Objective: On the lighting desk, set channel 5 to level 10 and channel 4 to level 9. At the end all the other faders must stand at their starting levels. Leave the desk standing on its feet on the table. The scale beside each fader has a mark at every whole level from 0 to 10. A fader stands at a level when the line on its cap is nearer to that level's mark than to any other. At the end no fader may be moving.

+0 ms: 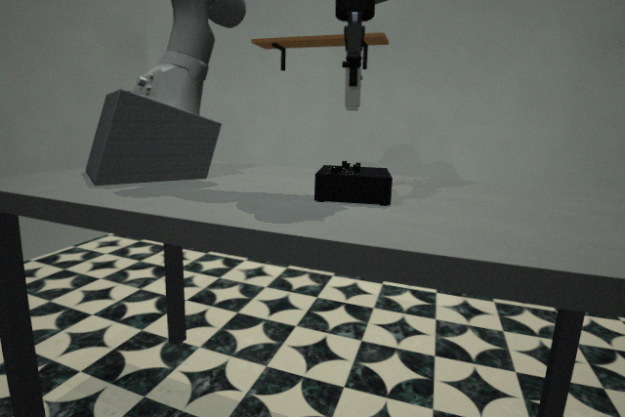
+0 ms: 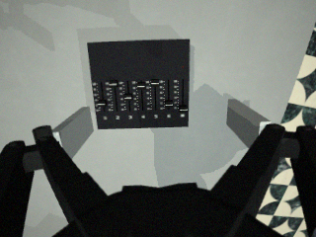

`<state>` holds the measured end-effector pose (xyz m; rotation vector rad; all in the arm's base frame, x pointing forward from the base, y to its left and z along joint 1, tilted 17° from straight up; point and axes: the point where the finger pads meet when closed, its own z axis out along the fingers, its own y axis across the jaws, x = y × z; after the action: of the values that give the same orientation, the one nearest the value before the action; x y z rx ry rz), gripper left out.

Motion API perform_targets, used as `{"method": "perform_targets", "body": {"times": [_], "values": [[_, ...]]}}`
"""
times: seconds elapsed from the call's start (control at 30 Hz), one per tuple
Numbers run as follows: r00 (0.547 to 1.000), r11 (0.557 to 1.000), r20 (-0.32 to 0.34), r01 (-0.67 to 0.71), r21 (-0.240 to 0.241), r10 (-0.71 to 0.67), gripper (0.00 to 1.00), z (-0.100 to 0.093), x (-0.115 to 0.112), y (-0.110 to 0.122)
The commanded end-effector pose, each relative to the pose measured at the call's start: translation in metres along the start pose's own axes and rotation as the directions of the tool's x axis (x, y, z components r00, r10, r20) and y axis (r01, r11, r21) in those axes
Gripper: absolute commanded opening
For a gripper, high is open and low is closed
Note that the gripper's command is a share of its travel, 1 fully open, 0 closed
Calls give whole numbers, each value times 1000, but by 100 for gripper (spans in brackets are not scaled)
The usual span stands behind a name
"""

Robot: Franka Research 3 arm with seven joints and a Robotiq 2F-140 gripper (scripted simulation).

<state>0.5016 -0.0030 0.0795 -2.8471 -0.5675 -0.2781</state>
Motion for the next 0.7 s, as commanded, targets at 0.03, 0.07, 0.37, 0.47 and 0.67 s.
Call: {"method": "perform_targets", "body": {"times": [0.03,0.07,0.37,0.47,0.67], "values": [[999,1000,18,-28,12,28,100,-7,-6,-3],[999,1000,18,-28,12,28,100,-8,-6,-3],[999,1000,18,-28,12,28,100,-8,-6,-3],[999,1000,18,-28,12,28,100,-8,-6,-3],[999,1000,18,-28,12,28,100,-8,-6,-3]]}}
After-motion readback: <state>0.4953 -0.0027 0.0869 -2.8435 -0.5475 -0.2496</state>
